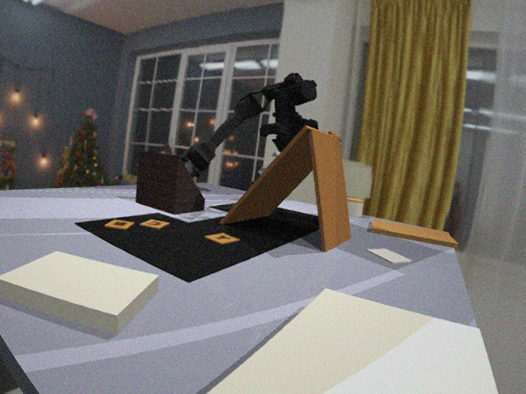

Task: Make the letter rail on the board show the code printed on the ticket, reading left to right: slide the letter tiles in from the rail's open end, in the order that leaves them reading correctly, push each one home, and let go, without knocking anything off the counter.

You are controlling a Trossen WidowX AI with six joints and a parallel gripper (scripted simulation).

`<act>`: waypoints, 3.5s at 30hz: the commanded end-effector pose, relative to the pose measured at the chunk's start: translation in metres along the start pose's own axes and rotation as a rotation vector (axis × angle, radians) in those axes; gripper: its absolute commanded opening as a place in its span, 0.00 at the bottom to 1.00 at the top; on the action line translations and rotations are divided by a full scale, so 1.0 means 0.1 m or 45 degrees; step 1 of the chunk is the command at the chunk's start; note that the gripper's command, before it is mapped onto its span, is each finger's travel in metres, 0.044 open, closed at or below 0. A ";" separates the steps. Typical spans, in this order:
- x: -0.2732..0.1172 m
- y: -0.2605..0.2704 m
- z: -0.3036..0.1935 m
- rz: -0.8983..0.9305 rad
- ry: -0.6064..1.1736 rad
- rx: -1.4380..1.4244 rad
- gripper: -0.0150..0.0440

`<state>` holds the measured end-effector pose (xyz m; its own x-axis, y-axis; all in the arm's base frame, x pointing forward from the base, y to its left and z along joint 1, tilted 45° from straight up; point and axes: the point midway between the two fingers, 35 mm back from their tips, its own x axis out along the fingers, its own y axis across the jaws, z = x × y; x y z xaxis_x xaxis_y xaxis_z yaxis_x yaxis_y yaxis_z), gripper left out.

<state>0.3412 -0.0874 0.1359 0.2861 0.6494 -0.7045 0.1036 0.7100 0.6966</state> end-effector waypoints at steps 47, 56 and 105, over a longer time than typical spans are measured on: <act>-0.02 0.18 0.00 0.006 -0.001 0.008 0.25; -0.02 0.21 0.00 0.006 -0.001 0.008 0.25; -1.17 0.40 -0.99 -0.358 -0.472 -1.586 1.00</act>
<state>0.2682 -0.1076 0.1986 0.4777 0.5918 -0.6493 -0.4430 0.8005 0.4036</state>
